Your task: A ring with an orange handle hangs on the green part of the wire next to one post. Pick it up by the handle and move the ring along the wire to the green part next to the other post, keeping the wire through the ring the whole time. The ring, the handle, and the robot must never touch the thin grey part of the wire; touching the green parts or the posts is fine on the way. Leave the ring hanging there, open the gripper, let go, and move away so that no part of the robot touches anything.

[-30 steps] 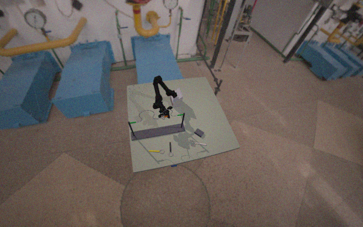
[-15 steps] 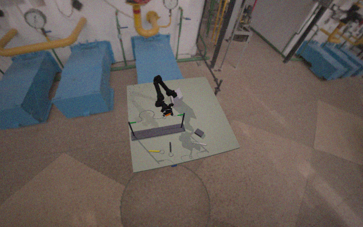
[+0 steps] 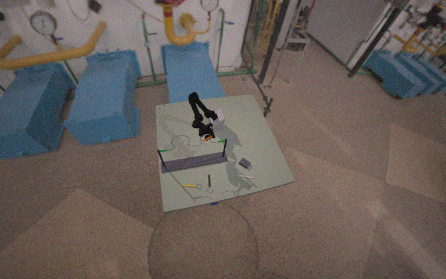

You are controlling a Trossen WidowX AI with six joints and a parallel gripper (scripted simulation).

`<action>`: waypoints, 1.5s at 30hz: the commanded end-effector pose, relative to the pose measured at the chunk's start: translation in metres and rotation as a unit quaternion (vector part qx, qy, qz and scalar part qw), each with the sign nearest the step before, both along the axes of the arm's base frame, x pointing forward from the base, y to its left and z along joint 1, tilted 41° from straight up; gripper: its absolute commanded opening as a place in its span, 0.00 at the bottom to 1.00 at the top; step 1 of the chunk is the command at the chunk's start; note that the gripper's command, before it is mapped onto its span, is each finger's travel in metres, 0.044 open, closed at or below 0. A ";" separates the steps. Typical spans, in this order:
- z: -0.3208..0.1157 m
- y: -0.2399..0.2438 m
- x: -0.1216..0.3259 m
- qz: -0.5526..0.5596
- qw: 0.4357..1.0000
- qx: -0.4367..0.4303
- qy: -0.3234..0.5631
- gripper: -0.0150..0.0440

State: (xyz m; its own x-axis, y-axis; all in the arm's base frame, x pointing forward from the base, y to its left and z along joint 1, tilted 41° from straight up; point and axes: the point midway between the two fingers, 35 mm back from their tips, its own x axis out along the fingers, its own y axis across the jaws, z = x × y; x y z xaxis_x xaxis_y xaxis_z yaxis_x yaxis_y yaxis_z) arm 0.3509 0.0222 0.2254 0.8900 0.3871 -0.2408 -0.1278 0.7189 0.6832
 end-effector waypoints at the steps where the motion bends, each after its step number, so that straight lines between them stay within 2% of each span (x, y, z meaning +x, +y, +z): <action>1: 0.010 0.012 -0.001 0.004 0.999 0.052 0.000 0.00; 12: 0.038 0.033 -0.002 0.009 0.985 0.170 -0.002 0.00; 23: 0.062 0.044 -0.003 0.013 0.971 0.237 -0.002 0.00; 32: 0.069 0.045 -0.003 0.013 0.973 0.229 -0.002 0.00; 45: 0.064 0.041 -0.003 0.010 0.990 0.143 0.000 0.00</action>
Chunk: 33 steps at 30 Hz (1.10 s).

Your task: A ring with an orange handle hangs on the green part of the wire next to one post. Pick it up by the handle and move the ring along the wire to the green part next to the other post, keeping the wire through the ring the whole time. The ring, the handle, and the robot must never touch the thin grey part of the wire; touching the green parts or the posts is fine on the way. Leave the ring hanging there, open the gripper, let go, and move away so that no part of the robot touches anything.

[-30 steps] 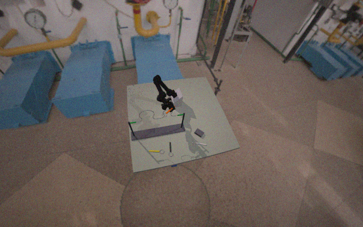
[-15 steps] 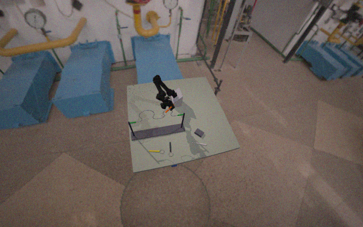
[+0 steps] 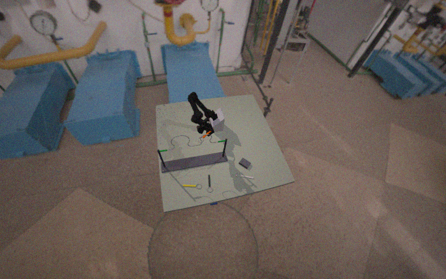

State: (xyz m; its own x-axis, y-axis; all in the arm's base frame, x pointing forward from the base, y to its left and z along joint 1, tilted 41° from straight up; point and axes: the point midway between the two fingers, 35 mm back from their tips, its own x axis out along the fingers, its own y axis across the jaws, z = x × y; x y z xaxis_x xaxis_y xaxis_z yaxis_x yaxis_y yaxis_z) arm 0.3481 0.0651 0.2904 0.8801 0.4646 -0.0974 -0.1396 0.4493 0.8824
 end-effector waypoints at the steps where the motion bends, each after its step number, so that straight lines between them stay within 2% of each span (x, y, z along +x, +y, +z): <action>1: -0.002 -0.002 0.000 -0.002 0.999 -0.035 -0.001 0.00; 17: -0.015 -0.015 0.000 -0.008 0.980 -0.198 0.002 0.00; 33: -0.024 -0.033 0.001 -0.013 0.933 -0.359 0.004 0.00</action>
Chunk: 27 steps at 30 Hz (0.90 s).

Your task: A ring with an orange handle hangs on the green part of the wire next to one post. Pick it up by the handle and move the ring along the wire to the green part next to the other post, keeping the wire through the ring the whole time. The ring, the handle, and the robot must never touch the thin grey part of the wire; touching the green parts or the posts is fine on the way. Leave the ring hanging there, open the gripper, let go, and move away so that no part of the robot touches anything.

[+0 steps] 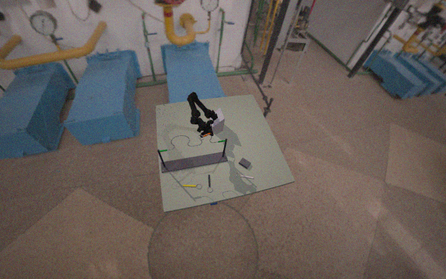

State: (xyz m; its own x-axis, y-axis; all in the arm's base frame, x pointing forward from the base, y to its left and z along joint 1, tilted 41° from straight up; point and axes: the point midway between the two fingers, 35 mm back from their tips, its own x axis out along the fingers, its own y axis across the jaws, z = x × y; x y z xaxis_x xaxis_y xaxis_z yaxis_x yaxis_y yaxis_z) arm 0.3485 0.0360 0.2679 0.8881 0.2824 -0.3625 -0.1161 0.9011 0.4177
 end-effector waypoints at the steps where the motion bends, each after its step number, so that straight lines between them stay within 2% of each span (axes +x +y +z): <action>1: -0.001 -0.005 0.000 -0.001 0.999 -0.046 0.001 0.00; 27: -0.001 -0.037 0.000 -0.012 0.949 -0.314 0.005 0.00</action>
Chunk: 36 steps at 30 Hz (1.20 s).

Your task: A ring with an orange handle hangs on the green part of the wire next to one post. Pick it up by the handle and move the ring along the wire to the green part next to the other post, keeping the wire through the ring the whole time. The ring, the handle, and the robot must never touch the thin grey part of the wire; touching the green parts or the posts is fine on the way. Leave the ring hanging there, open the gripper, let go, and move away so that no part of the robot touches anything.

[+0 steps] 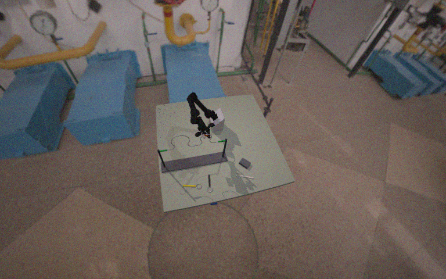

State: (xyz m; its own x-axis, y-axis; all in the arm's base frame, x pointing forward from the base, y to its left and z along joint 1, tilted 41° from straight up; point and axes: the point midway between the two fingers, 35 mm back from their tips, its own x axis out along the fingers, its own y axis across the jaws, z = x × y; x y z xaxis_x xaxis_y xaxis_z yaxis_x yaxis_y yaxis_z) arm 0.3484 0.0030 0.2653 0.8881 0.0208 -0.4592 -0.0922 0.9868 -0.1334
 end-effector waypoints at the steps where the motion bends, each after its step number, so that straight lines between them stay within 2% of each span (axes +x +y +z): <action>1: 0.001 -0.005 0.000 -0.001 0.999 -0.045 0.001 0.00; 18: 0.011 -0.024 -0.001 -0.009 0.975 -0.222 0.004 0.00; 36: 0.028 -0.039 -0.001 -0.016 0.915 -0.402 0.006 0.00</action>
State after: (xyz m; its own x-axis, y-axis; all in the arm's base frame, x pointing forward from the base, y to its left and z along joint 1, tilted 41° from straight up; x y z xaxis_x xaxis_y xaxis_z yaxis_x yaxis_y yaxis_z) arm 0.3474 -0.0334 0.2901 0.8795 -0.3279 -0.3450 -0.0712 0.6261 -0.7765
